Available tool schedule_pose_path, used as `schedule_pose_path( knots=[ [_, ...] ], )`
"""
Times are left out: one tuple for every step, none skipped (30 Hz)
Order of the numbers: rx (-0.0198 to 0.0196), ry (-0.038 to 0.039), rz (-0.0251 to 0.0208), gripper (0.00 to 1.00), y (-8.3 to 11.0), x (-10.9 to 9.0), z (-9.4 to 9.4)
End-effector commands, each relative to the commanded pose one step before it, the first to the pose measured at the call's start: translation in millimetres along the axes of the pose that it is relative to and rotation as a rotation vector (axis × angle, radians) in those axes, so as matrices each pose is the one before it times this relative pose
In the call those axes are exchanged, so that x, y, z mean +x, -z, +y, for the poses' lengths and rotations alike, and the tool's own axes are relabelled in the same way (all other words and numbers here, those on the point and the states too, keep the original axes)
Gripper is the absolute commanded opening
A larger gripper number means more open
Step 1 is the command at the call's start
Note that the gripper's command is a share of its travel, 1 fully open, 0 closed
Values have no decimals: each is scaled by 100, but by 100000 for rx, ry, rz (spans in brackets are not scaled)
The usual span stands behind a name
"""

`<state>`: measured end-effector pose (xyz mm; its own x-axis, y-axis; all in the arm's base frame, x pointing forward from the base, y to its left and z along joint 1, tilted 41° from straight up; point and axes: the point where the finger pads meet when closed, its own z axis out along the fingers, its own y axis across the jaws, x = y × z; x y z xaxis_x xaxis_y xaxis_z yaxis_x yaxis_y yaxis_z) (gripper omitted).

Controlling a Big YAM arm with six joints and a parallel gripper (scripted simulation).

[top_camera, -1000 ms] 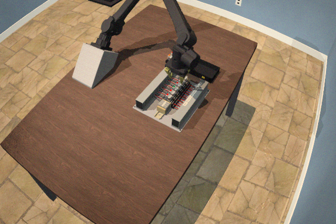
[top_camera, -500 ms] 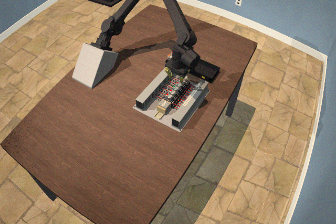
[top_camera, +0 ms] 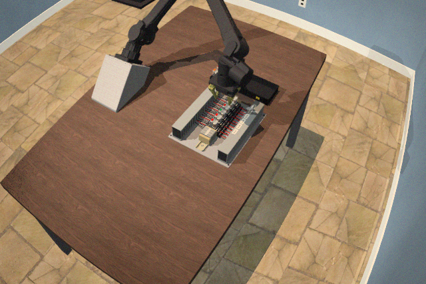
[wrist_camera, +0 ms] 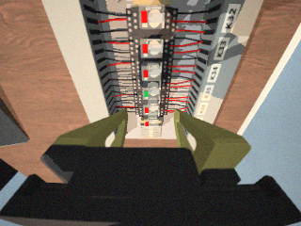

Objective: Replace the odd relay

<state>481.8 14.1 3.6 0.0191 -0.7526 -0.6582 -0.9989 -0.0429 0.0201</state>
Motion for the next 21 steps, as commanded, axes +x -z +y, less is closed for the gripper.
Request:
schedule_pose_path(
  knots=[
    [763, 1386, 198, 59, 537, -721, -583],
    [-14, -2, -1, 59, -18, 12, -22],
    [-10, -3, -1, 59, -15, 11, -19],
    [-6, -6, -1, 59, -11, 11, -16],
    [-1, -10, -1, 59, -7, 12, -14],
    [0, 0, 0, 59, 0, 0, 0],
    [0, 0, 0, 59, 0, 0, 0],
    [15, -27, -1, 59, 2, 19, -11],
    [16, -26, -1, 59, 3, 18, -10],
    [14, -23, -1, 59, 3, 15, -8],
    [12, -20, -1, 59, 2, 13, -7],
    [10, -17, 0, 59, 2, 11, -6],
    [9, -14, 0, 59, 2, 9, -5],
    [7, -12, 0, 59, 1, 8, -4],
    [6, -10, 0, 59, 1, 7, -4],
    [5, -9, 0, 59, 1, 6, -3],
    [5, -7, 0, 59, 1, 5, -3],
    [4, -6, 0, 59, 1, 4, -2],
    [3, -5, 0, 59, 1, 4, -2],
    [3, -4, 0, 59, 1, 3, -2],
    [2, -4, 0, 59, 0, 3, -1]
  ],
)
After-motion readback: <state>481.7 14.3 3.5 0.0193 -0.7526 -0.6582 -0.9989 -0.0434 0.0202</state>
